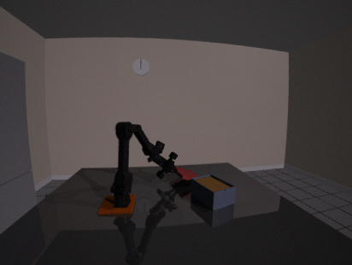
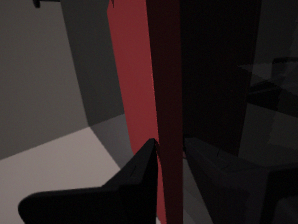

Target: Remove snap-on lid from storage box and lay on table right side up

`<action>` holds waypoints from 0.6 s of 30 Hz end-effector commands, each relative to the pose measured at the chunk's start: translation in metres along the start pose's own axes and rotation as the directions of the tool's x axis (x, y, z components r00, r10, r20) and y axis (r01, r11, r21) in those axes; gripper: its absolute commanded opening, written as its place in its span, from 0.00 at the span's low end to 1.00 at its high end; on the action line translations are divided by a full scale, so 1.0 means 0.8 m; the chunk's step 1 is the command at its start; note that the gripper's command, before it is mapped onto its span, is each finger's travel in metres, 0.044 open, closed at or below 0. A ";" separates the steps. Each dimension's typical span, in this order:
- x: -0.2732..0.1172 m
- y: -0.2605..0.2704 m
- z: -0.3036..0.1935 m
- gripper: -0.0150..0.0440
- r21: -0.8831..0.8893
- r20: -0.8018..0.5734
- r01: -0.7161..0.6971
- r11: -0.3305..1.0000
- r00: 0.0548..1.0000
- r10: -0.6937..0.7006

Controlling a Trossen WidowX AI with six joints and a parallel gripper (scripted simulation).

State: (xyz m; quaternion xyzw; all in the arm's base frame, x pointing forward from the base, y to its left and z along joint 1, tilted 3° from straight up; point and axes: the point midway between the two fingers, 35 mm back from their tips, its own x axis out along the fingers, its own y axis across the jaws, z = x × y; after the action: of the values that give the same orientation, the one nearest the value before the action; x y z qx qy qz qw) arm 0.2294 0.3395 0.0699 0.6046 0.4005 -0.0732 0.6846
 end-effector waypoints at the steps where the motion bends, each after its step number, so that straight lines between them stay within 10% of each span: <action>1: 0.007 -0.017 0.004 0.25 -0.014 0.007 0.027 1.000 1.000 -0.027; 18: -0.005 -0.010 0.002 0.90 -0.014 0.007 0.027 1.000 1.000 -0.027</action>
State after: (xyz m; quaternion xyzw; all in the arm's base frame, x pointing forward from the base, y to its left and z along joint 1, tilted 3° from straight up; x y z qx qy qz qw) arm 0.2283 0.3380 0.0679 0.5939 0.4061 -0.0829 0.6895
